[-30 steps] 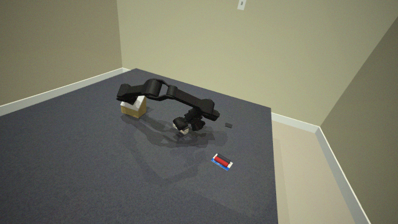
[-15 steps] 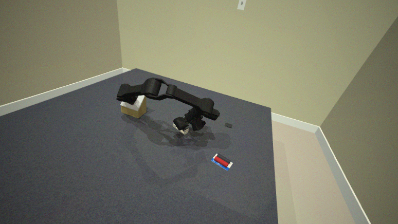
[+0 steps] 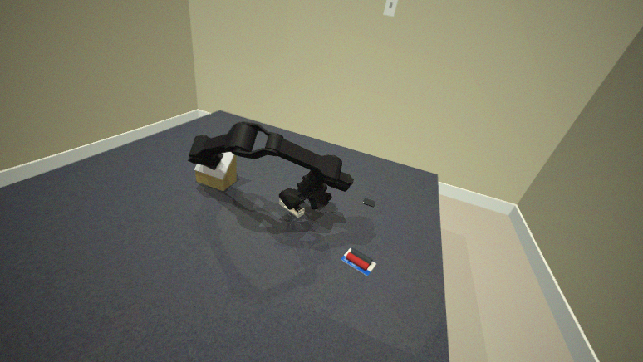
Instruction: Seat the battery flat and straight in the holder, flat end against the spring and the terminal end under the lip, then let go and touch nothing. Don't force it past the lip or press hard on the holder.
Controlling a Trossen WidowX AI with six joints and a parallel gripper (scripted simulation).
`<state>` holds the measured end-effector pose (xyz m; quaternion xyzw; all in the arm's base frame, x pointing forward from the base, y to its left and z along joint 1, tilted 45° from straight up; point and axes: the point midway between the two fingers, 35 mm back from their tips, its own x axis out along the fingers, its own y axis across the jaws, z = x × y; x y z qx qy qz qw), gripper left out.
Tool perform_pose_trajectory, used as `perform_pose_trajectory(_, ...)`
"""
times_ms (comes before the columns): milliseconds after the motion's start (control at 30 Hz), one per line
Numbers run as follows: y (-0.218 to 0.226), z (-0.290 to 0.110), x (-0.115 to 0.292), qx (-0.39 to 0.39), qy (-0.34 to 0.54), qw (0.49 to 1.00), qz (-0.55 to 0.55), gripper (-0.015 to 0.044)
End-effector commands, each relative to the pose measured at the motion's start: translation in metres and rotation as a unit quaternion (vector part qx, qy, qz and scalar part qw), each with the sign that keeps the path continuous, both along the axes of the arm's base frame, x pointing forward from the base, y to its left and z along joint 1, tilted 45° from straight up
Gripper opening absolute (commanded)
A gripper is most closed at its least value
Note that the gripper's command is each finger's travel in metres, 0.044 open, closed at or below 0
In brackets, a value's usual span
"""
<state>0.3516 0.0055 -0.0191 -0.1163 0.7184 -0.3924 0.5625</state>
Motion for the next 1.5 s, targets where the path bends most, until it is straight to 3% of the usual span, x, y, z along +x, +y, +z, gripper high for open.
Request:
perform_pose_trajectory(0,-0.0018,-0.0021,0.0032,-0.006,-0.016,1.000,0.013,0.0062)
perform_pose_trajectory(1467,-0.0036,-0.0078,-0.0036,-0.030,-0.086,0.993,0.078,0.0062)
